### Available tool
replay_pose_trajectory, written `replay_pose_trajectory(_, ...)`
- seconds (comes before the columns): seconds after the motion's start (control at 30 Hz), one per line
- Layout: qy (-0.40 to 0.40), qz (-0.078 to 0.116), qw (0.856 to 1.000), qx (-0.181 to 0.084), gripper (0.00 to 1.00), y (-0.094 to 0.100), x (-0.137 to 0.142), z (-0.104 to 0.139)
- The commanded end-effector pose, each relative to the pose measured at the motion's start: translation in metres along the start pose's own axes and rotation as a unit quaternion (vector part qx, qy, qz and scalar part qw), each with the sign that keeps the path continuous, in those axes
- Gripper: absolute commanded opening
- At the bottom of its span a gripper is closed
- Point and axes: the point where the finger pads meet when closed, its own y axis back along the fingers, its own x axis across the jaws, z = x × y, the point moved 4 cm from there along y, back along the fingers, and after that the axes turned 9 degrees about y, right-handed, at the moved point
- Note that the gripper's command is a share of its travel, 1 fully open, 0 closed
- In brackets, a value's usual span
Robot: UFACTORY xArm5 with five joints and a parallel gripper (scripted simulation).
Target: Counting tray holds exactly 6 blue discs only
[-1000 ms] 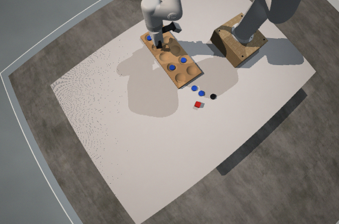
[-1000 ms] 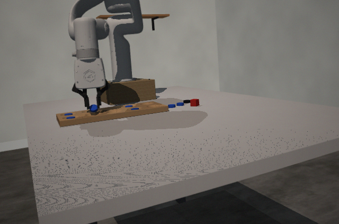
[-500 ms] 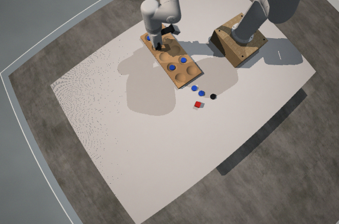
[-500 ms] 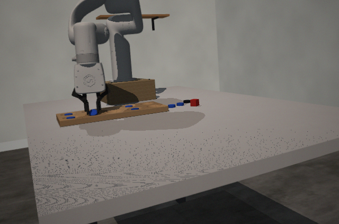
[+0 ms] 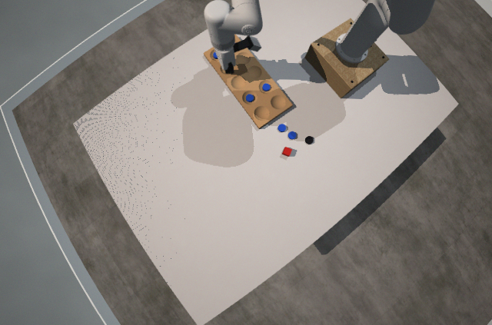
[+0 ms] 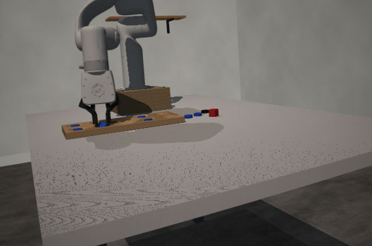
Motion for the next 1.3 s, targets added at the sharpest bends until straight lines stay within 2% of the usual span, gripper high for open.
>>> replay_pose_trajectory(0.0,0.000,-0.001,1.000,-0.001,0.00,0.0010,-0.0004,0.0010)
replay_pose_trajectory(0.03,0.000,-0.001,1.000,-0.001,0.00,0.0010,-0.0004,0.0010)
replay_pose_trajectory(0.07,0.000,-0.001,1.000,-0.001,0.33,0.0010,-0.0004,0.0010)
replay_pose_trajectory(1.17,0.000,-0.001,1.000,-0.001,0.33,0.0010,-0.0004,0.0010)
replay_pose_trajectory(1.27,0.000,-0.001,1.000,-0.001,0.33,0.0110,-0.0006,0.0016)
